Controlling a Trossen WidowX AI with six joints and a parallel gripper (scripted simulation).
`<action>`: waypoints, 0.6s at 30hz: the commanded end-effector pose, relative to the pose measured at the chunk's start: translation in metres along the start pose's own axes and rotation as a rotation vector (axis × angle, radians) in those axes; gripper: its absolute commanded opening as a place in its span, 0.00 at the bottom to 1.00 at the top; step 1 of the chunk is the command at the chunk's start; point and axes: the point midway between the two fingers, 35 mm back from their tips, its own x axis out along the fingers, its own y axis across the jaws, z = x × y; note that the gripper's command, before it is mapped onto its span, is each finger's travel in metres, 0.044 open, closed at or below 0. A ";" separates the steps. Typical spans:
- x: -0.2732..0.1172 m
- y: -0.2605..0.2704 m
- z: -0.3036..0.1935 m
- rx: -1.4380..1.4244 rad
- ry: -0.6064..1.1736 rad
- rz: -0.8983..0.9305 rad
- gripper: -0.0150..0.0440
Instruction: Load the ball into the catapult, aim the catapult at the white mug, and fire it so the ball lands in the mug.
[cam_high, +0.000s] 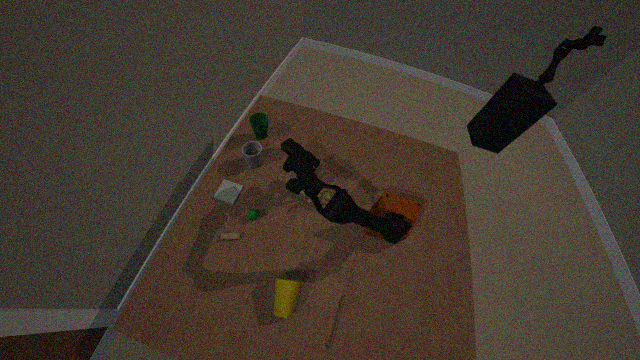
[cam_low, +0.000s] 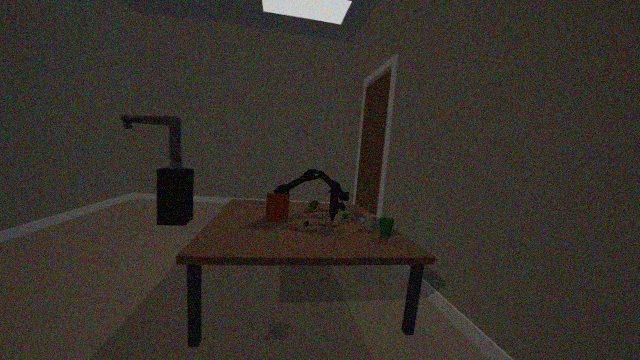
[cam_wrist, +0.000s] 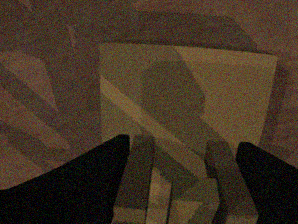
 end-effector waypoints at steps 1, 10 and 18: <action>0.000 0.000 0.000 -0.001 0.001 -0.002 0.43; -0.050 0.000 0.000 0.000 0.000 -0.002 0.25; -0.043 0.000 0.001 0.001 0.002 -0.001 0.25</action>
